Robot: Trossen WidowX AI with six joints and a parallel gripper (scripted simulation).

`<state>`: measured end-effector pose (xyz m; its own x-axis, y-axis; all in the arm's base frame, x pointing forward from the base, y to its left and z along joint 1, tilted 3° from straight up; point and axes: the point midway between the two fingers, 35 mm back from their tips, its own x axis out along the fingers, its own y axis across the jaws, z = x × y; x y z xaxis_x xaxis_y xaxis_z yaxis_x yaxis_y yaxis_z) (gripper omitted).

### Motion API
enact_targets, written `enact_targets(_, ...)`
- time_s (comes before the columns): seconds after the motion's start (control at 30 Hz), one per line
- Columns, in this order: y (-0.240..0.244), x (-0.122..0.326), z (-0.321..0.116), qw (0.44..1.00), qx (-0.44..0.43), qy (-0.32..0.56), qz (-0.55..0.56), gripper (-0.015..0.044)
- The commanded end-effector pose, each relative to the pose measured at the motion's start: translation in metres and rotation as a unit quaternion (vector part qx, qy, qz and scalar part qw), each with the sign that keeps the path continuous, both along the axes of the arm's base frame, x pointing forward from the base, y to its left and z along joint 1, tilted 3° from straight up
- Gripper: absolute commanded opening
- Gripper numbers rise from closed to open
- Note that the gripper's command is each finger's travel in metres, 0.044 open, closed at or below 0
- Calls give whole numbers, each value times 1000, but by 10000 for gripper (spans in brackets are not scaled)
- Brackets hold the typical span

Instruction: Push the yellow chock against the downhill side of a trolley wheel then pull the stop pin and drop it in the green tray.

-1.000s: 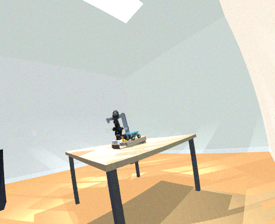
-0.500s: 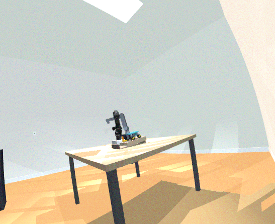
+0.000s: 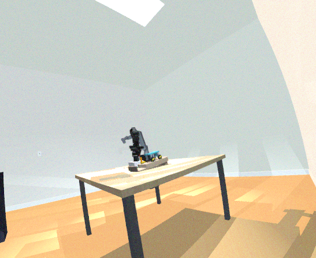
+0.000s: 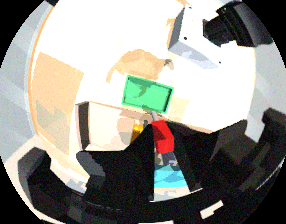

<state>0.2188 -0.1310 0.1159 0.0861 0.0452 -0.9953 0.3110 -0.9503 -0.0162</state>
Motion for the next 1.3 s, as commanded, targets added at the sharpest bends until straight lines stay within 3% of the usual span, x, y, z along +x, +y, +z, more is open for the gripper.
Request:
enact_targets(0.0,1,0,1,998,-8,2,-61,0)
enact_targets(0.33,2,0,2,979,-21,5,-202,0)
enact_targets(1.03,4,-19,-21,979,-23,7,-204,0)
enact_targets(1.27,-1,-17,-37,974,-85,-1,-208,0)
